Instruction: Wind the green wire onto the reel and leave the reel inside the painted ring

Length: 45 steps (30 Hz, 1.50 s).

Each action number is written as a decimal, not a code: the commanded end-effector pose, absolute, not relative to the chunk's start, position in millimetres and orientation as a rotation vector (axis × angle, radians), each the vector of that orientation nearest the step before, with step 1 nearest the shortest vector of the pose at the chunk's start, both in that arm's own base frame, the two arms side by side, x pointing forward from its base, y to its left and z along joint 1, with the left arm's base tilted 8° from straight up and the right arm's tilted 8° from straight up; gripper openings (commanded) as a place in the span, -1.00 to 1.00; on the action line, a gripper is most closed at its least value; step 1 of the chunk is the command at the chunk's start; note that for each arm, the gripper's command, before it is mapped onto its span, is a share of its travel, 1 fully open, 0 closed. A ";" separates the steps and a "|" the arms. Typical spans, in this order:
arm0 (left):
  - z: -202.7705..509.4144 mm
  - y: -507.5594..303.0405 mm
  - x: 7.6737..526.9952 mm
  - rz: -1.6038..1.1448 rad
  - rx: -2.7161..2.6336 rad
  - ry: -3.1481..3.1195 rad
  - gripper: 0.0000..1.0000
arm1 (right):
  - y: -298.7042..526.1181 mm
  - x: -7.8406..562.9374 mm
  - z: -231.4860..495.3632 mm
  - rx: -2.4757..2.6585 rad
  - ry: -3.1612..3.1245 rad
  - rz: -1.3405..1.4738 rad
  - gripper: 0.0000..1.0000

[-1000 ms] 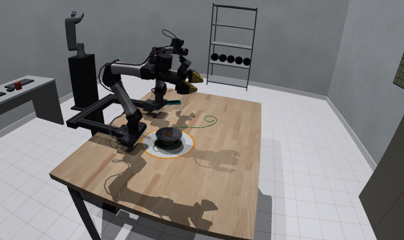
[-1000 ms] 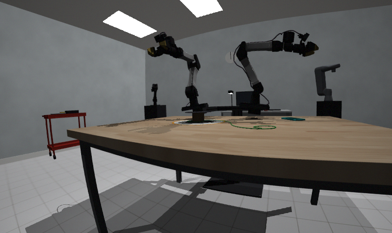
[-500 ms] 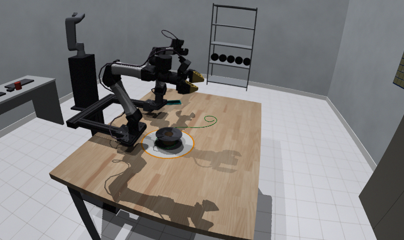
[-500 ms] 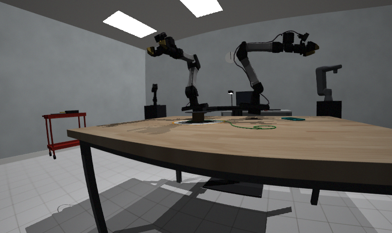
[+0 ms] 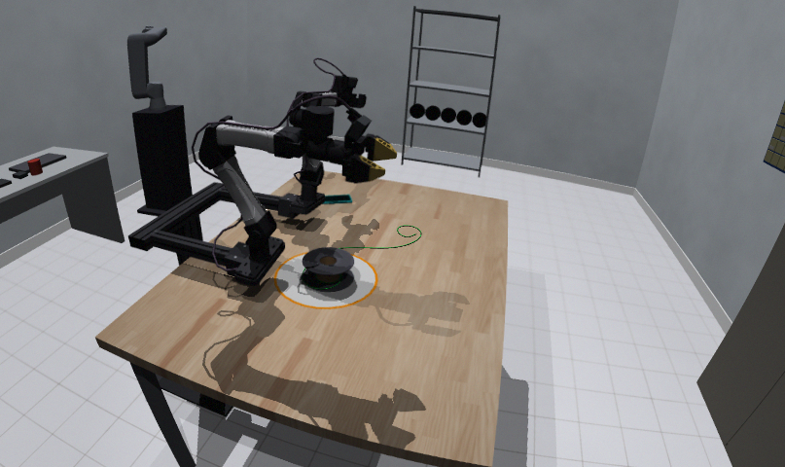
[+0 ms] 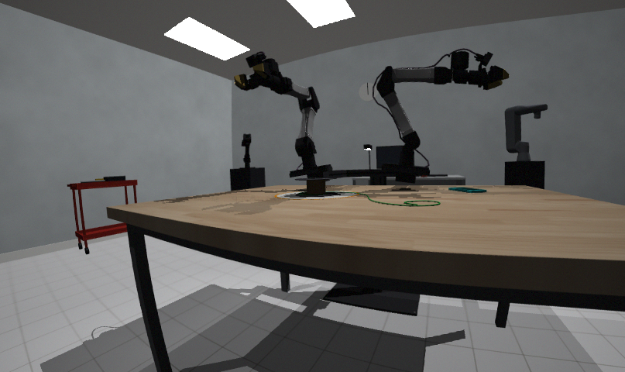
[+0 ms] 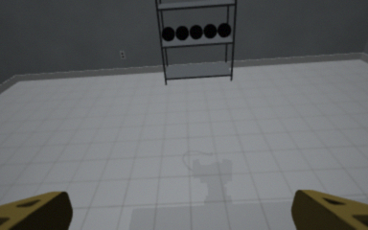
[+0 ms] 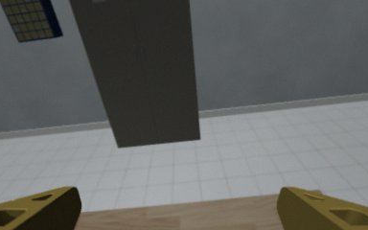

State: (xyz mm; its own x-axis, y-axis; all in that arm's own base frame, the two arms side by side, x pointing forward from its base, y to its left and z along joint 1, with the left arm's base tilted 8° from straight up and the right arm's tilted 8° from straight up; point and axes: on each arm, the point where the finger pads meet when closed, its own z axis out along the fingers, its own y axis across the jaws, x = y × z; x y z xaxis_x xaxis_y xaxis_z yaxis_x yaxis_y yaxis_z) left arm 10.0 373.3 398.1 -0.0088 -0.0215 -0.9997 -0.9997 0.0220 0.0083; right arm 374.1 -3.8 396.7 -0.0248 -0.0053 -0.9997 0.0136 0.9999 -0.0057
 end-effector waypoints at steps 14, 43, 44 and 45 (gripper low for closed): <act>378.1 390.4 45.7 1.038 -1.229 1.294 0.91 | 0.0 375.4 402.1 0.000 1.571 0.000 1.00; 160.3 274.7 362.5 0.119 -1.422 2.061 0.14 | 0.0 375.4 402.1 0.000 1.571 0.000 1.00; 150.5 260.8 371.9 0.099 -1.426 2.103 0.10 | 0.0 375.4 402.1 0.000 1.571 0.000 1.00; 141.0 246.6 380.4 0.082 -1.430 2.144 0.07 | 0.0 375.4 402.1 0.000 1.571 0.000 1.00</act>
